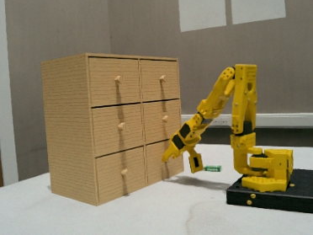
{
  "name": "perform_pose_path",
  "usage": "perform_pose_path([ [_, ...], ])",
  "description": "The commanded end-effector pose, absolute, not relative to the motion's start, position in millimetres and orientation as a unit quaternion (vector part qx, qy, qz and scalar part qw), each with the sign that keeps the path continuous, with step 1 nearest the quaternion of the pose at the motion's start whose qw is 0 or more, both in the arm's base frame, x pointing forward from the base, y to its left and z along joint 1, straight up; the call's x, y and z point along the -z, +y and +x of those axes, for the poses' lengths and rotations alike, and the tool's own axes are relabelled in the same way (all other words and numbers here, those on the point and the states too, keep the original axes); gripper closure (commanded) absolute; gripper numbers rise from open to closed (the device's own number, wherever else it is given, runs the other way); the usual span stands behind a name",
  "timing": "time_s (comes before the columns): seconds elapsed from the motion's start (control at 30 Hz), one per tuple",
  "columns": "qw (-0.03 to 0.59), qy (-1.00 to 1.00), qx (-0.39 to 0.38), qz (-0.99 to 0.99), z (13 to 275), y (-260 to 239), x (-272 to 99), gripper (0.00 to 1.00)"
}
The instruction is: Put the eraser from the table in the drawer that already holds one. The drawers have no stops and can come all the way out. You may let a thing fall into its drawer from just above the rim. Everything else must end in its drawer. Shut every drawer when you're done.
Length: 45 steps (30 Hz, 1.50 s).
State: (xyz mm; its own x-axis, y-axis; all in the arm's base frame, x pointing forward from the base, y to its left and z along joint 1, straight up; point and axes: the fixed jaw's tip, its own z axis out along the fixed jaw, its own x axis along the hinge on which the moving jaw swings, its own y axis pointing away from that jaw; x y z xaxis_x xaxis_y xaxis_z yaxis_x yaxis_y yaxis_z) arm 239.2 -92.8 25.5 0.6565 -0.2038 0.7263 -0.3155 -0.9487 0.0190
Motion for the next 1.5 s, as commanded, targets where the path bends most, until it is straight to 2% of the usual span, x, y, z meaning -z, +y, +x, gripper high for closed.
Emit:
perform_pose_path([
  [0.0,0.07,-0.137,-0.385,0.91,238.5,-89.8,-22.0,0.79],
  [1.47,0.07,-0.137,-0.385,0.91,236.0,-88.9,-19.2,0.79],
])
